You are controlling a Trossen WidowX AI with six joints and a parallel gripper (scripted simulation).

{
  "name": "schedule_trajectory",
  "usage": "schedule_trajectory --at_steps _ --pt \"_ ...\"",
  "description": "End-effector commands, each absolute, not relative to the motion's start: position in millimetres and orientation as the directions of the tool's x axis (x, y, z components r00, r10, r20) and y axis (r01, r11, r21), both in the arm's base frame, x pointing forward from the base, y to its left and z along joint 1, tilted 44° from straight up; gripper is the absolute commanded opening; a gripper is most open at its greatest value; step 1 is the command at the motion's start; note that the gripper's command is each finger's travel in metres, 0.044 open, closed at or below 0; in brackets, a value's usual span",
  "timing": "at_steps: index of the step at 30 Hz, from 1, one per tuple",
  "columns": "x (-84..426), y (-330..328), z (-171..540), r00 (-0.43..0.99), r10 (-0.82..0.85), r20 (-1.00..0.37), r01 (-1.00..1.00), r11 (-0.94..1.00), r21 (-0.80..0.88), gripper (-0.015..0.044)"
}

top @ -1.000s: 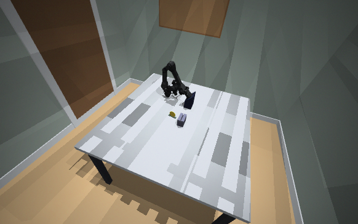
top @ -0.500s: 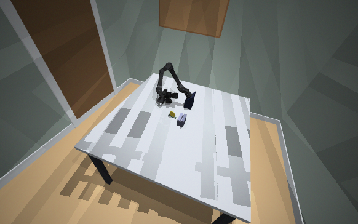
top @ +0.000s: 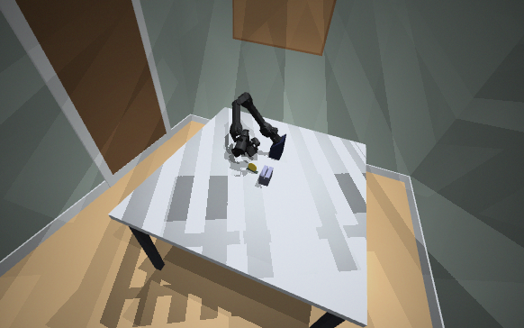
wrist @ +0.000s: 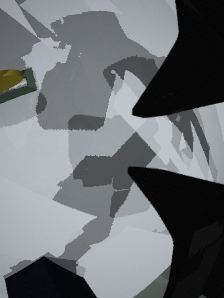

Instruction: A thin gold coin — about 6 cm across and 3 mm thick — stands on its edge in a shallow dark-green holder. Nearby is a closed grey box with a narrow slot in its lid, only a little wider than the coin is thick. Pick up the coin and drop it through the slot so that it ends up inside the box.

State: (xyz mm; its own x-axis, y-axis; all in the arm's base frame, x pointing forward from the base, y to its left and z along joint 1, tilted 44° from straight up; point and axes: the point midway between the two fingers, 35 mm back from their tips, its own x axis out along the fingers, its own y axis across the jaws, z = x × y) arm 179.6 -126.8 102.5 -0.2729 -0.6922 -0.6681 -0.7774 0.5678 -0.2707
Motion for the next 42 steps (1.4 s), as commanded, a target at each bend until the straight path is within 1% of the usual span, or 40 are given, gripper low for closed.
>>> schedule_trajectory --at_steps 1,6,8,15,19,27,42 --pt "217 -83 102 -0.118 -0.71 -0.694 -0.918 0.345 -0.197 0.0161" --pt "237 -33 102 0.026 -0.698 -0.715 -0.985 0.105 -0.138 0.0161" --pt "239 -27 101 0.042 -0.696 -0.717 -0.989 0.073 -0.129 0.0161" --pt "238 -28 100 0.042 -0.696 -0.717 -0.989 0.073 -0.129 0.0161" --pt "239 -50 78 0.042 -0.696 -0.716 -0.989 0.073 -0.13 0.0161" --pt "238 -62 67 0.042 -0.697 -0.716 -0.989 0.073 -0.13 0.0161" --pt "241 -73 53 0.043 -0.695 -0.718 -0.989 0.074 -0.13 0.0161"
